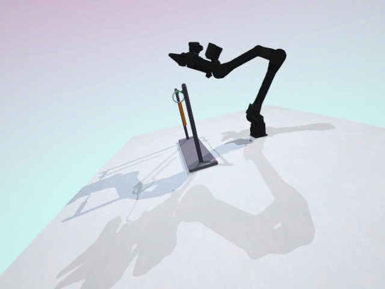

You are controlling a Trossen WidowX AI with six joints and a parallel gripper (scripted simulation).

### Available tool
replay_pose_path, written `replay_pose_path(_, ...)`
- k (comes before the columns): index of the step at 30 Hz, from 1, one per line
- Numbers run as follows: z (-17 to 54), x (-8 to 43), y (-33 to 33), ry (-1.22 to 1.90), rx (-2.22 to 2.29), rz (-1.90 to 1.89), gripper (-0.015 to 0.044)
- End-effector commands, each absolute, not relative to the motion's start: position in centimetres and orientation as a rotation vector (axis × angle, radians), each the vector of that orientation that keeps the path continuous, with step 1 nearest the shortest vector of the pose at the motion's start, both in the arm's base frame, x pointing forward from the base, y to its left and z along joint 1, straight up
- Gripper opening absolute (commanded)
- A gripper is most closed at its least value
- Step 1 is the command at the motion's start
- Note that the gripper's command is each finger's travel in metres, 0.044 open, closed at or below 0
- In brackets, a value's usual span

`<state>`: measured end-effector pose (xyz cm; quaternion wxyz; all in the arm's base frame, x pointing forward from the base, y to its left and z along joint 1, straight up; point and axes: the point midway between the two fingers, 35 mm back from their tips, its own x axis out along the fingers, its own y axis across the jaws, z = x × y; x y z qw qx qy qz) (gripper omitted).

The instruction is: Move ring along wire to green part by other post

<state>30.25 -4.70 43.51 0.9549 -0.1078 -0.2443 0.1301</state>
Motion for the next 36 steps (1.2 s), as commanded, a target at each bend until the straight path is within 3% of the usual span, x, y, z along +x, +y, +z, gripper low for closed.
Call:
replay_pose_path(1,38.9,30.8,-8.7,-0.396,-0.264,0.180,0.0160)
replay_pose_path(15,22.6,28.4,-16.1,-0.100,-0.227,0.074,0.0160)
replay_pose_path(27,10.9,22.9,-13.9,0.062,-0.065,0.109,0.0160)
replay_pose_path(36,9.1,21.2,-12.2,0.082,-0.019,0.116,0.0160)
